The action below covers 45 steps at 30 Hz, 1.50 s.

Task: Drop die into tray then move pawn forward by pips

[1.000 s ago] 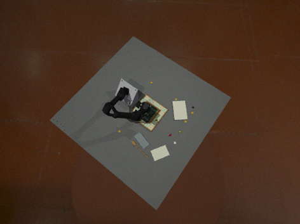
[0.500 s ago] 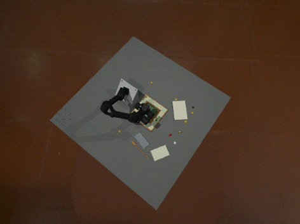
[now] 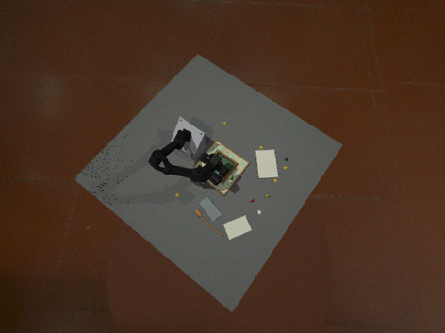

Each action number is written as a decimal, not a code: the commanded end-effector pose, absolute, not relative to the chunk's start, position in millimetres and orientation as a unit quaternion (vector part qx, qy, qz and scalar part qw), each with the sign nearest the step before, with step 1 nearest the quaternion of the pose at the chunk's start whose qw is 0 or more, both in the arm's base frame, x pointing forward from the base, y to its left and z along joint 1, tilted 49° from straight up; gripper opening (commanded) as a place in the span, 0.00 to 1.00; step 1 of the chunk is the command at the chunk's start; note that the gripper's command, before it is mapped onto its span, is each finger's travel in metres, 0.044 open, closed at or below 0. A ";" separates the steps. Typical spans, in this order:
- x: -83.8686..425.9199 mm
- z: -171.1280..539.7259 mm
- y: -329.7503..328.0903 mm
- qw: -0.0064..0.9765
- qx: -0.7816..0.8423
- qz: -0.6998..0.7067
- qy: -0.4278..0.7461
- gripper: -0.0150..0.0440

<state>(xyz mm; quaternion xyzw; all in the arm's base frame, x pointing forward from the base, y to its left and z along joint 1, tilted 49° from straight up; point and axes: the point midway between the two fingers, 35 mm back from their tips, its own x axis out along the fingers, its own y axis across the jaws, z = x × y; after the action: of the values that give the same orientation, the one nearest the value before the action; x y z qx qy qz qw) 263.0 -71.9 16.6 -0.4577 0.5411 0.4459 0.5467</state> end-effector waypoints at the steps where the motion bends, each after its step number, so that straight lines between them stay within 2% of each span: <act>1: 262.8 16.4 -71.9 0.547 -0.458 0.446 0.541 0.57; 11: 268.3 42.8 -42.0 0.549 -0.456 0.446 0.539 1.00; 13: 266.4 35.4 -44.0 0.527 -0.460 0.435 0.567 1.00; 17: 260.4 5.9 -55.4 0.394 -0.512 0.340 0.683 1.00; 20: 264.6 -3.3 -59.4 0.299 -0.581 0.243 0.717 1.00; 25: 266.8 -4.3 -59.2 0.278 -0.600 0.218 0.718 1.00; 27: 260.9 -7.0 -58.4 0.295 -0.578 0.253 0.718 1.00; 29: 265.8 -6.8 -59.9 0.315 -0.568 0.226 0.726 0.91; 36: 315.1 -4.8 -79.2 0.502 -0.424 -0.068 0.751 0.60; 45: 370.5 -3.0 -113.7 0.644 -0.156 -0.425 0.617 0.59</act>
<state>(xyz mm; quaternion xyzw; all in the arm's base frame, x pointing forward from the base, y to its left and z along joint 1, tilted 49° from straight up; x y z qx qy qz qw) 323.7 -85.2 -6.7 -0.3735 0.7412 -0.1429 0.5392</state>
